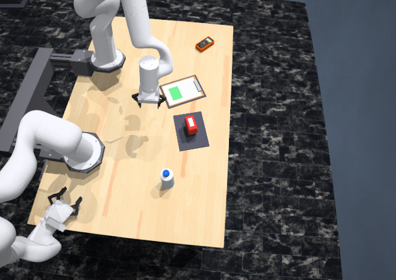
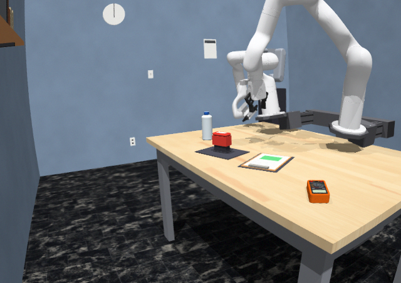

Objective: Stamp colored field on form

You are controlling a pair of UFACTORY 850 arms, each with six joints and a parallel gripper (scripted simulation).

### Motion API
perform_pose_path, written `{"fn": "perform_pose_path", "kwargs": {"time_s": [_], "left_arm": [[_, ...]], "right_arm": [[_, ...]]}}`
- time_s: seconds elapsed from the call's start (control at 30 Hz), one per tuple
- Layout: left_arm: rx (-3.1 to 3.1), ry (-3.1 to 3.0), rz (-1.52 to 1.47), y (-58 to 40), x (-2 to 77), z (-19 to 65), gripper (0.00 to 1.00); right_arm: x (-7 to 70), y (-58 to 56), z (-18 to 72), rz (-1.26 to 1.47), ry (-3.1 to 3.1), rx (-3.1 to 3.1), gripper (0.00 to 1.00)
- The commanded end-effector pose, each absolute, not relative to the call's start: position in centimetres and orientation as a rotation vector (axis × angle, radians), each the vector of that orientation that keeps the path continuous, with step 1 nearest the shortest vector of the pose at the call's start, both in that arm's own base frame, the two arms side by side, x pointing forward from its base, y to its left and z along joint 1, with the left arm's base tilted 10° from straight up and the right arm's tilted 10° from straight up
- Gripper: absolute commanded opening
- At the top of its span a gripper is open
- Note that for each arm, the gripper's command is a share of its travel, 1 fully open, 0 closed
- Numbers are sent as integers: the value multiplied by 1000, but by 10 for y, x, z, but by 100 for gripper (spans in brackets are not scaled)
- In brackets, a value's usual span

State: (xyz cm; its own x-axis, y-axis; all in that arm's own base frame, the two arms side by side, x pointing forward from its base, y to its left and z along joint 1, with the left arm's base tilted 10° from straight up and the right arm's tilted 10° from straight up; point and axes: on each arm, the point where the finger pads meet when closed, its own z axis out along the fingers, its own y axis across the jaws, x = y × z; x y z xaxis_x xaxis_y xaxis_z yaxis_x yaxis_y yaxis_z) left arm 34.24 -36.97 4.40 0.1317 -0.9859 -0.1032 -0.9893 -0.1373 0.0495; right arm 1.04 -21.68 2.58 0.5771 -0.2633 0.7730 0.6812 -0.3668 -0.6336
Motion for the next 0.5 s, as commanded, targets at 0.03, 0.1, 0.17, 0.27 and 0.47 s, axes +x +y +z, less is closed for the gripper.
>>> {"fn": "perform_pose_path", "kwargs": {"time_s": [0.03,0.1,0.17,0.27,0.47], "left_arm": [[-2342,2041,169,-370,344,45,100],[-2345,2038,168,-369,344,45,100],[-2349,2033,168,-368,346,46,100],[-2360,2022,167,-366,349,48,100],[-2382,1997,164,-361,356,52,100]], "right_arm": [[10,-217,26,-1033,-353,-1669,100],[10,-217,26,-1033,-353,-1669,100],[10,-217,26,-1033,-353,-1669,100],[10,-217,26,-1033,-353,-1669,100],[10,-217,26,-1033,-353,-1669,100]]}}
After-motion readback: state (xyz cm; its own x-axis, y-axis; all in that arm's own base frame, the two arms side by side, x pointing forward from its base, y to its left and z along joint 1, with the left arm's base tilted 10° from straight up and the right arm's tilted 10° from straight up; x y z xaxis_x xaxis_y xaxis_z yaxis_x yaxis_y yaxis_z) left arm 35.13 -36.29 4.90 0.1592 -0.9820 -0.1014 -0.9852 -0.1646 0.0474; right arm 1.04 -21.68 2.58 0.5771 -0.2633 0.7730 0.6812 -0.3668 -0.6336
